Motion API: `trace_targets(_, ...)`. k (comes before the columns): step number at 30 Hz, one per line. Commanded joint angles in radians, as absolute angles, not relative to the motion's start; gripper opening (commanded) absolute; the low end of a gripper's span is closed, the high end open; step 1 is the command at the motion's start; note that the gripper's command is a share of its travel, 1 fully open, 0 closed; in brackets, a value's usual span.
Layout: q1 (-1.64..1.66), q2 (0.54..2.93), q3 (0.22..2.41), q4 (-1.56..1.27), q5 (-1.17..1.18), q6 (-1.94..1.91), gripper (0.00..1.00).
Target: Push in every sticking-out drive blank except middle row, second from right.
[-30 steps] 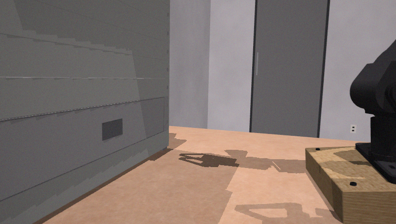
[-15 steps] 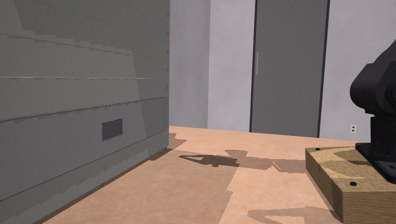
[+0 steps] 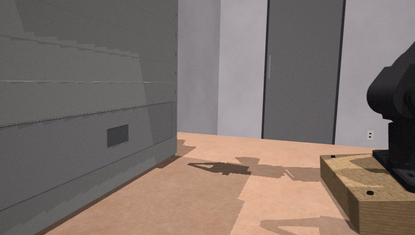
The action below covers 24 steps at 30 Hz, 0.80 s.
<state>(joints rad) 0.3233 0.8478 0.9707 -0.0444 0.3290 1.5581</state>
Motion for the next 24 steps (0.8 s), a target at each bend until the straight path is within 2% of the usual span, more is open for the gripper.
trace_targets(1,0.328,0.836,1.009,-0.027,0.332,1.544,0.0)
trace_targets(24,0.33,0.831,1.01,-0.035,0.333,1.544,0.0)
